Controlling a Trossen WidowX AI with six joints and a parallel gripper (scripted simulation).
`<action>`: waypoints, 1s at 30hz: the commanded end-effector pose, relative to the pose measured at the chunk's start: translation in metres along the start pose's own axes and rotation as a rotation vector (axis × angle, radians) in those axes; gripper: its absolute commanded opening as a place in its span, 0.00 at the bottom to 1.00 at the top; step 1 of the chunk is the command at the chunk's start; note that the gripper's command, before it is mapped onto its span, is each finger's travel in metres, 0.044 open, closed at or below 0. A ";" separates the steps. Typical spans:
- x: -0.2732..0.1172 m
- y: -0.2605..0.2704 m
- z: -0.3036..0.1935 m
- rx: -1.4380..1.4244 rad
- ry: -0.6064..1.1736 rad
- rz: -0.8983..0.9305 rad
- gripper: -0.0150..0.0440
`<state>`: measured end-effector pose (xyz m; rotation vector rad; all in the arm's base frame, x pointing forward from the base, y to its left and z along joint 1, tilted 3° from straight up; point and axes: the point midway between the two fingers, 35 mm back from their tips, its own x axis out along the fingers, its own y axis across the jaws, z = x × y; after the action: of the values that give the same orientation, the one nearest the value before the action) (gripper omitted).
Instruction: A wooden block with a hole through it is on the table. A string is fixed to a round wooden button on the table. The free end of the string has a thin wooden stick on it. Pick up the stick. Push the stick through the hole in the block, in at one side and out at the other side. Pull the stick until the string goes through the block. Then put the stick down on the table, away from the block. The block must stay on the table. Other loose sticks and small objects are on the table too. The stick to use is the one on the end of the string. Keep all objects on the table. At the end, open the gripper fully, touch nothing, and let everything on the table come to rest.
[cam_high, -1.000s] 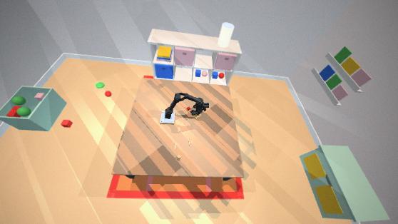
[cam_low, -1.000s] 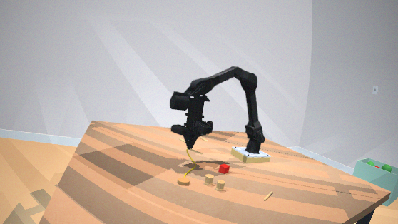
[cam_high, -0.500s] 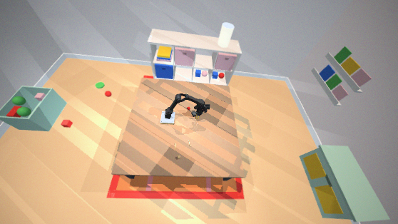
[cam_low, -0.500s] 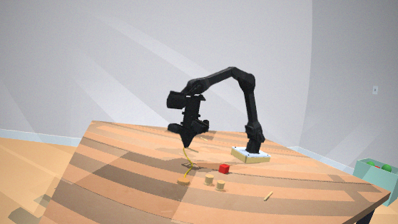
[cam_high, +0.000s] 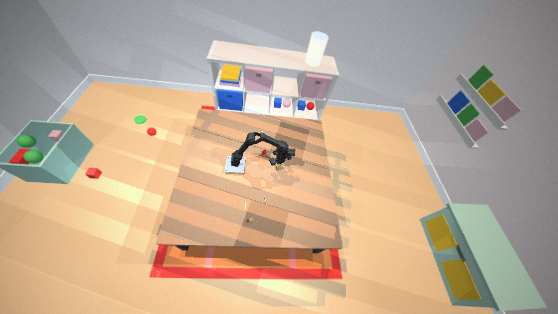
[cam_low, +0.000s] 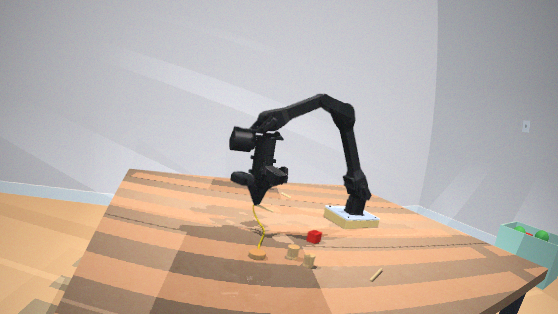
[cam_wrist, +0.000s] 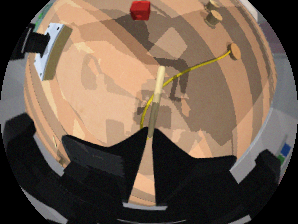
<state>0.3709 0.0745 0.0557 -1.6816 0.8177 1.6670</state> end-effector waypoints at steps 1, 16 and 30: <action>0.002 0.001 -0.006 -0.003 0.000 0.009 0.25; 0.003 0.003 -0.018 -0.003 0.007 0.009 0.25; 0.014 0.013 -0.012 -0.003 0.006 0.010 0.25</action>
<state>0.3717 0.0579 0.0453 -1.6854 0.8252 1.6654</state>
